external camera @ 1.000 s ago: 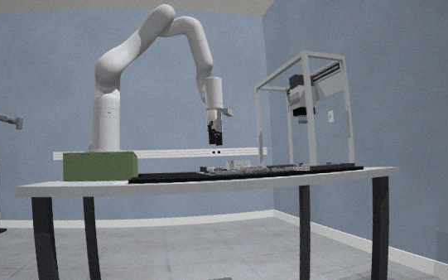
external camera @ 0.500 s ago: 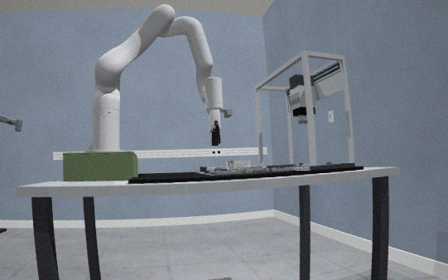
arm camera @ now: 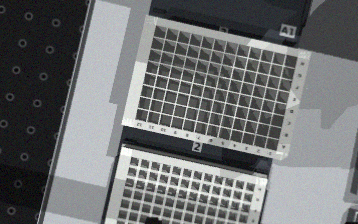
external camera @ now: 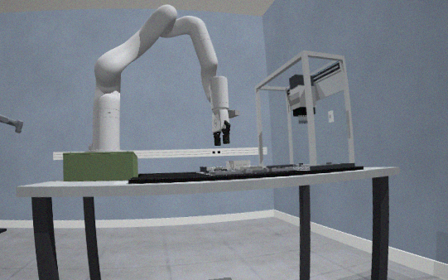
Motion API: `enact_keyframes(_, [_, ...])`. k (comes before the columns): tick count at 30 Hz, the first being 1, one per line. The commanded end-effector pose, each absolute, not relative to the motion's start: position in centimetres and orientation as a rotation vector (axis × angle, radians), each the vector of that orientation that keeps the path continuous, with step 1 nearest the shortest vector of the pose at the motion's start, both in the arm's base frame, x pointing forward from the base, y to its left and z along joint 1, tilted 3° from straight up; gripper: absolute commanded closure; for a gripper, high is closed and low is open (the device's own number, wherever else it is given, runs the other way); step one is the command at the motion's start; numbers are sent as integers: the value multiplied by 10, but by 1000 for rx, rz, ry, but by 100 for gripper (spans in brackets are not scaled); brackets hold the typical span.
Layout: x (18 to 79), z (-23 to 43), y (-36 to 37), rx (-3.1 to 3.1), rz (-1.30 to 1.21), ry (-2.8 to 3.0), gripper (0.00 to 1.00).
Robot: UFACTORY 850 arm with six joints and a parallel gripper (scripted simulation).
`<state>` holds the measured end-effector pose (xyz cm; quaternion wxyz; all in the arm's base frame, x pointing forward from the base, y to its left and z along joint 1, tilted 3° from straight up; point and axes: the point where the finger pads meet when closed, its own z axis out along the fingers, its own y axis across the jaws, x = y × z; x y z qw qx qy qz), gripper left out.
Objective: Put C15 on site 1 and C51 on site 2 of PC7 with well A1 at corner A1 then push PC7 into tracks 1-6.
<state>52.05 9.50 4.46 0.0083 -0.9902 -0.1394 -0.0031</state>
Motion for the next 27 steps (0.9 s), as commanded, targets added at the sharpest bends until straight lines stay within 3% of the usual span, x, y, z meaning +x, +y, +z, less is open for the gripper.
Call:
enact_keyframes(1, [535,43,84,-3034,-10,-622,0])
enact_keyframes(27, [602,33,27,-2557,-36,-1758,0])
